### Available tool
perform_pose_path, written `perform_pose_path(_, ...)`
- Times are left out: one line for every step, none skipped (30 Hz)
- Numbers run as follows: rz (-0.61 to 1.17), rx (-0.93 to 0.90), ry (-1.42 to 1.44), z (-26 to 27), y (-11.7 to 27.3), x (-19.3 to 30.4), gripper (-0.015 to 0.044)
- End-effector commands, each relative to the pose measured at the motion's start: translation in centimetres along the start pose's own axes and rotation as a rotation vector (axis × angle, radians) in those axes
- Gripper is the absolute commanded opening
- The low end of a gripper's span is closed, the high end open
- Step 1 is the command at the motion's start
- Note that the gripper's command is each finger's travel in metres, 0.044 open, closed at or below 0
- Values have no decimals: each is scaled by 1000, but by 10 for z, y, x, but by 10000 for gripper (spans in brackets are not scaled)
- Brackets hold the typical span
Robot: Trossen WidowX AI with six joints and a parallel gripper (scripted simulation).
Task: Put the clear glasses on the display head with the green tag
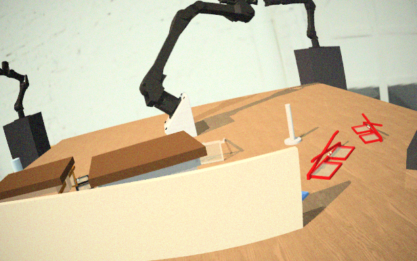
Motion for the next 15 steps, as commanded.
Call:
perform_pose_path(0,0,0,0,0,0,426)
perform_pose_path(0,0,0,0,0,0,440)
perform_pose_path(0,0,0,0,0,0,440)
perform_pose_path(0,0,0,0,0,0,440)
perform_pose_path(0,0,0,0,0,0,440)
perform_pose_path(0,0,0,0,0,0,440)
perform_pose_path(0,0,0,0,0,0,440)
perform_pose_path(0,0,0,0,0,0,440)
perform_pose_path(8,4,-6,-1,2,1,414)
perform_pose_path(32,14,-25,-4,7,5,387)
perform_pose_path(72,33,-55,-9,16,12,361)
perform_pose_path(121,55,-92,-14,28,19,335)
perform_pose_path(171,78,-128,-20,40,26,309)
perform_pose_path(220,100,-164,-24,52,33,282)
perform_pose_path(270,124,-200,-29,65,40,256)
Point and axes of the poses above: the point midway between the two fingers, 35 mm back from their tips, its own y axis back along the fingers, its own z axis across the jaws, x = y × z, the point moved 4 cm from there along y, back along the fingers, and after that the axes turned 14 degrees about -y, right-handed, at the moved point
